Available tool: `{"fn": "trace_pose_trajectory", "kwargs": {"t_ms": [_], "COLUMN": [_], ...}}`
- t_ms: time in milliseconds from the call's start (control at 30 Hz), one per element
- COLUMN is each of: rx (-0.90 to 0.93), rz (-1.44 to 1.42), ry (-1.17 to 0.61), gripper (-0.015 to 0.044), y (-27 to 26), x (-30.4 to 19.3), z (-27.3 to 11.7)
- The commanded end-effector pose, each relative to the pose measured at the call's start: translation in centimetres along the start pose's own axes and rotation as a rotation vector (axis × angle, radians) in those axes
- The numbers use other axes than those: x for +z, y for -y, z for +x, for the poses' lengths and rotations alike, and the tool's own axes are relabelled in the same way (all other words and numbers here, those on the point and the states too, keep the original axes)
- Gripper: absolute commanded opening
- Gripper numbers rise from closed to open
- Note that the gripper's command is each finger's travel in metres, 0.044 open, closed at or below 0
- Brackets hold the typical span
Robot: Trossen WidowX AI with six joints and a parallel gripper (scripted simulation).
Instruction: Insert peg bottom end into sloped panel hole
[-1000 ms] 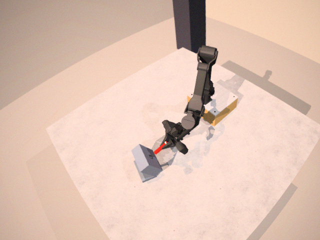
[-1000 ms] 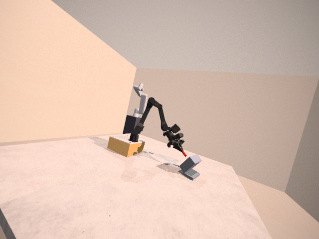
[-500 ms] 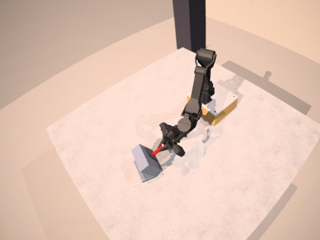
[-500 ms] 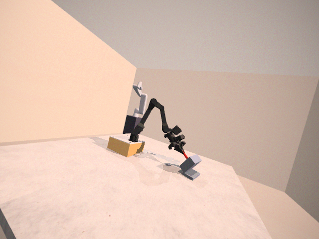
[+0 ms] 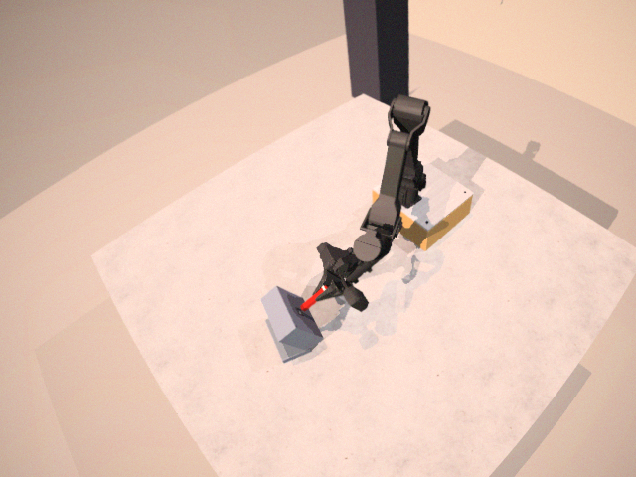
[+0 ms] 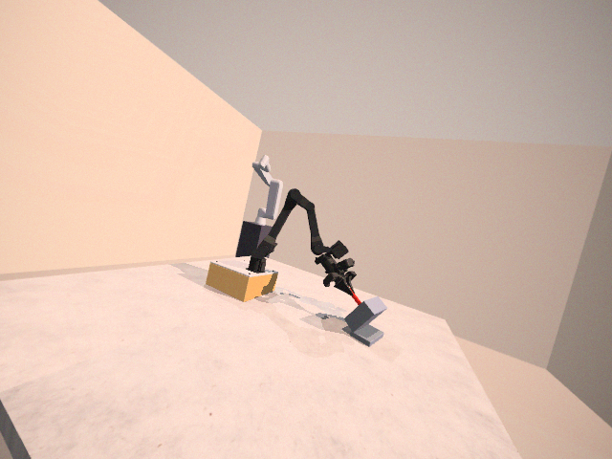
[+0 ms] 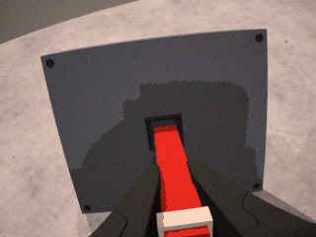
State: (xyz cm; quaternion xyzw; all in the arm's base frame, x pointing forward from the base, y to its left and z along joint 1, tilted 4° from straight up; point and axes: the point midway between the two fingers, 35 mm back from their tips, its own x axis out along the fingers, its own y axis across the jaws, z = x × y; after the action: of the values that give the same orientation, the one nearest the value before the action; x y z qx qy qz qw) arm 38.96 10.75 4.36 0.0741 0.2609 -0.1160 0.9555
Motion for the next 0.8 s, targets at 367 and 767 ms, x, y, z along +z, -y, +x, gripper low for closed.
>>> {"fn": "trace_pose_trajectory", "kwargs": {"t_ms": [367,767], "rx": [-0.002,-0.002], "rz": [0.000,0.000], "ry": [-0.001,-0.001], "gripper": [0.0000,0.0000], "y": [0.04,0.00], "x": [-0.30,-0.44], "z": [0.43,0.99]}}
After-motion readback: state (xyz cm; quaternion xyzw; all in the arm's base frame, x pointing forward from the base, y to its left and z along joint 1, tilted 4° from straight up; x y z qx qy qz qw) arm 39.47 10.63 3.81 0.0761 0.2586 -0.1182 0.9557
